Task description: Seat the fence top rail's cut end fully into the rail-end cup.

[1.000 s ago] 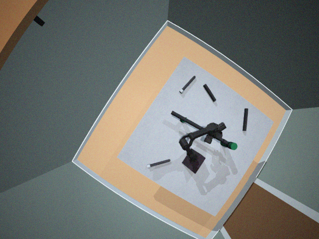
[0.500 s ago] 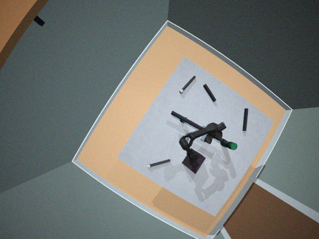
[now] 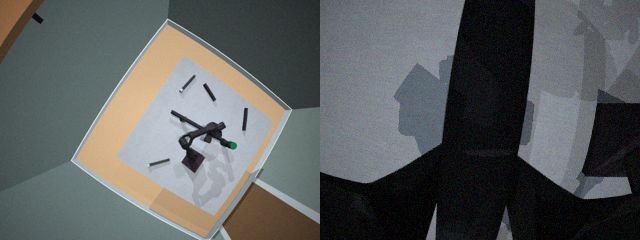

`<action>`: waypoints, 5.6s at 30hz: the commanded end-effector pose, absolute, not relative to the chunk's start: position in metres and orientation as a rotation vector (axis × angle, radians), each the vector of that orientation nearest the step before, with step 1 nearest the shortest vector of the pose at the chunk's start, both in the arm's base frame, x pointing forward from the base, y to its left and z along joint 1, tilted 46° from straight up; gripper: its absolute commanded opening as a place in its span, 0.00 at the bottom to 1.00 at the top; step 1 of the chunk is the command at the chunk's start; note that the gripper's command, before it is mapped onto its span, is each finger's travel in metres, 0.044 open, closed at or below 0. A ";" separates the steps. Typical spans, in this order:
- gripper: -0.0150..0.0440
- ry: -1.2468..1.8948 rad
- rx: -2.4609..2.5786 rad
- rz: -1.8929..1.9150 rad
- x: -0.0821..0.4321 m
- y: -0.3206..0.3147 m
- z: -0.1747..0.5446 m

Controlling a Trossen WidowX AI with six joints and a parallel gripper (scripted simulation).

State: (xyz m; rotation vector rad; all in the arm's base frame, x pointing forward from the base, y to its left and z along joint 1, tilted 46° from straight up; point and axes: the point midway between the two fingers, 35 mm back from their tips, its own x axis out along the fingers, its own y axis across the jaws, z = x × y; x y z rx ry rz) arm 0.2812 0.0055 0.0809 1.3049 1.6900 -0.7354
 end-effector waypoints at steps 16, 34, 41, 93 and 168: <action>0.25 1.680 1.304 -0.745 0.281 -0.001 0.079; 0.25 1.695 1.308 -0.734 0.281 0.003 0.079; 0.25 1.700 1.309 -0.730 0.281 0.006 0.079; 0.25 1.699 1.308 -0.731 0.291 -0.007 0.077; 0.25 1.775 1.295 -0.727 0.282 -0.004 0.081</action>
